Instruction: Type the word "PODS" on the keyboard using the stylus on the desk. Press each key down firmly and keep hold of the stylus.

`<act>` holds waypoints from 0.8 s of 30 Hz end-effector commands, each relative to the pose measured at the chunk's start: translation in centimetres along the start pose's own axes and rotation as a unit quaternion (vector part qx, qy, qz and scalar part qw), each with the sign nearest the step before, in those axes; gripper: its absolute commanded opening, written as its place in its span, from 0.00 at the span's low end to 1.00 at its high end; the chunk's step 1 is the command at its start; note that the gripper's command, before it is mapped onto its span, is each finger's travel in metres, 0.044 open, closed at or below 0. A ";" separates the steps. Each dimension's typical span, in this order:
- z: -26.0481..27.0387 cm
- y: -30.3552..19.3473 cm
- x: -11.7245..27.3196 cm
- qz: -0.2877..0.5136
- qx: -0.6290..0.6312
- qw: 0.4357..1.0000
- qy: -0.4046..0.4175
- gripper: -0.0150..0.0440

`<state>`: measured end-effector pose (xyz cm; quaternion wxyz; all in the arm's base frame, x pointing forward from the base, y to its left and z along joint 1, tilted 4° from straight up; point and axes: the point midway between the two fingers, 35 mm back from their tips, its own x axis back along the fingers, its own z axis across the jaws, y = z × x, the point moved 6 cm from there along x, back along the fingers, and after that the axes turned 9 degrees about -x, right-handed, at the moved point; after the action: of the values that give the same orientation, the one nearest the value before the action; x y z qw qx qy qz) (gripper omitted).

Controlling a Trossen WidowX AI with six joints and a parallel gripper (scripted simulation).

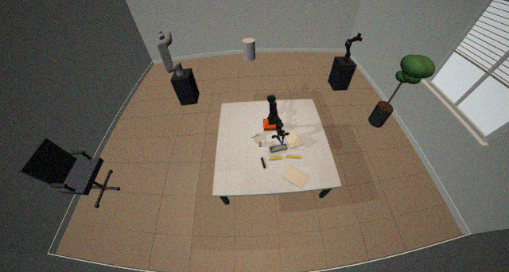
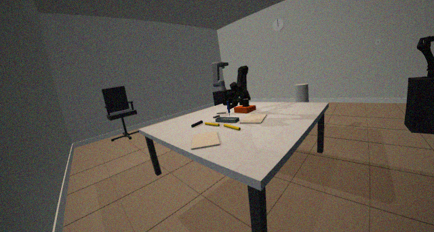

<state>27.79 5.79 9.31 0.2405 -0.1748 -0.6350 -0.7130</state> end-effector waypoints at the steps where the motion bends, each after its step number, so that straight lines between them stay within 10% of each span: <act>1: 1.4 0.5 -0.4 -0.008 -0.003 1.000 0.000 0.25; 24: 3.0 -1.2 -1.6 -0.011 -0.004 1.000 0.002 0.25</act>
<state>28.48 9.13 8.04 0.2345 -0.1639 -0.6351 -0.7175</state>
